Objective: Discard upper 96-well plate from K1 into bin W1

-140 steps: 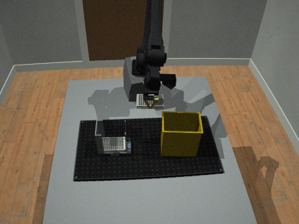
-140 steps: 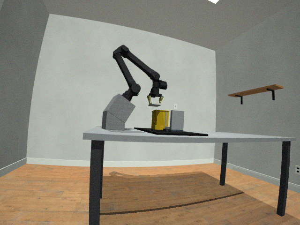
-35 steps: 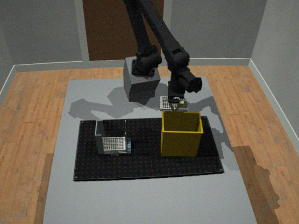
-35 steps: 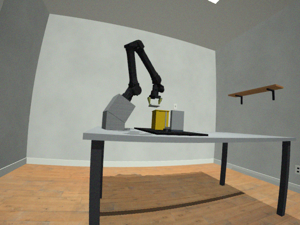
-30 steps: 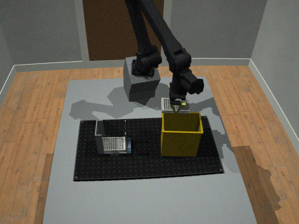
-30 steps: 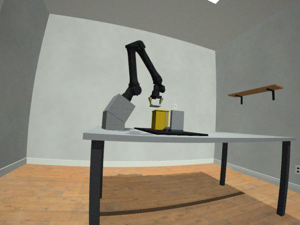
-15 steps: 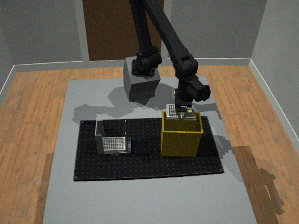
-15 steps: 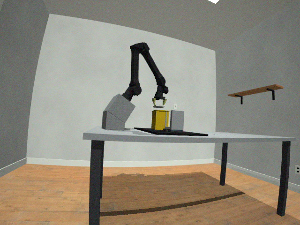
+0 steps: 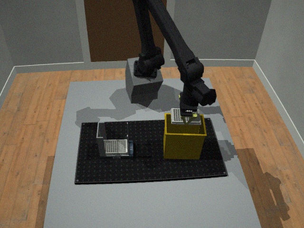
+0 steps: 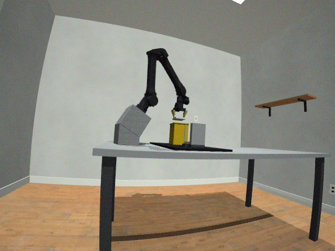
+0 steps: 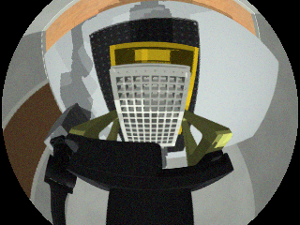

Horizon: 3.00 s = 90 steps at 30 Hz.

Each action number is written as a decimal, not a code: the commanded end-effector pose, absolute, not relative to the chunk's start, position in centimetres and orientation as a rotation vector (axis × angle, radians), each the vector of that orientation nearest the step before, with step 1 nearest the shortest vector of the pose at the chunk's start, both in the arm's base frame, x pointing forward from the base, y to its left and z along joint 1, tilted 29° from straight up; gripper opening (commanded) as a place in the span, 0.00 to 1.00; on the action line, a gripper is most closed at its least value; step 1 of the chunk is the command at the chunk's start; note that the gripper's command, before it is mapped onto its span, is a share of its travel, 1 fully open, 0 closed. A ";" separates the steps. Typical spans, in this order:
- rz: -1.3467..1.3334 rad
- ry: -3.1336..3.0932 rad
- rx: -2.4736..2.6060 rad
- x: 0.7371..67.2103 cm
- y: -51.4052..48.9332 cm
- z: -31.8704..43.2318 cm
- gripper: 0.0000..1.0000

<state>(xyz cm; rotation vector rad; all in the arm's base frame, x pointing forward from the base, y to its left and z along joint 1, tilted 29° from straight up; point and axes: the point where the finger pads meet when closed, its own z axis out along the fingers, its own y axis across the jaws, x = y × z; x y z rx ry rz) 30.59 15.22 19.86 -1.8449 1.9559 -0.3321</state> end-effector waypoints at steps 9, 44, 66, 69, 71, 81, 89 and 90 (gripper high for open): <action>-0.347 1.918 -1.796 32.6 15.9 23.3 0.00; -0.347 1.918 -1.796 32.8 16.0 23.5 0.00; -0.347 1.918 -1.796 32.9 16.0 23.6 0.00; -0.347 1.919 -1.797 32.9 16.0 23.5 0.00; -0.347 1.919 -1.797 32.9 16.0 23.5 0.00; -0.351 1.906 -1.786 33.8 16.3 22.7 0.00; -0.341 1.935 -1.817 33.0 15.7 19.4 0.00; -0.340 1.940 -1.825 33.0 15.7 19.0 0.00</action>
